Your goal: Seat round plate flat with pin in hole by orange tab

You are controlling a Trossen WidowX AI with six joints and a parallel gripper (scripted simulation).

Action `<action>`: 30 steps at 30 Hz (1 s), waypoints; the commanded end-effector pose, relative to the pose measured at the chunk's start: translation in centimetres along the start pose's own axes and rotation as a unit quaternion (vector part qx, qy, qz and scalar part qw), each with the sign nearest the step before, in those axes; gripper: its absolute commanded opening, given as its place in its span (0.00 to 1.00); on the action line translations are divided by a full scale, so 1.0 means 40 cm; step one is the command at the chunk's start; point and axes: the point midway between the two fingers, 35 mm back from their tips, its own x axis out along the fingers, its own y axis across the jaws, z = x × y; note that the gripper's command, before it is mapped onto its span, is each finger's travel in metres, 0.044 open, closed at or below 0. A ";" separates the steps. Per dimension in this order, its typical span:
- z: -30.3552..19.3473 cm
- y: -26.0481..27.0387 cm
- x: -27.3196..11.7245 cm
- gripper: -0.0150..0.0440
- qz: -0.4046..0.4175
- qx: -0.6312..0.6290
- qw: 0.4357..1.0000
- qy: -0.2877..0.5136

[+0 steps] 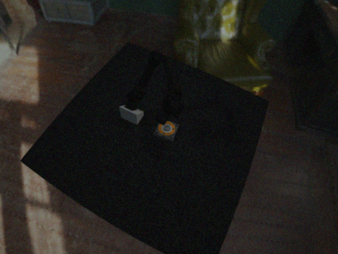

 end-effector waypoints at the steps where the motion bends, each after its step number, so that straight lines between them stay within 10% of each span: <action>1: -0.055 0.081 0.043 0.25 0.047 -0.036 0.997 0.041; 30: -0.091 0.070 0.163 0.25 0.048 -0.036 0.997 0.041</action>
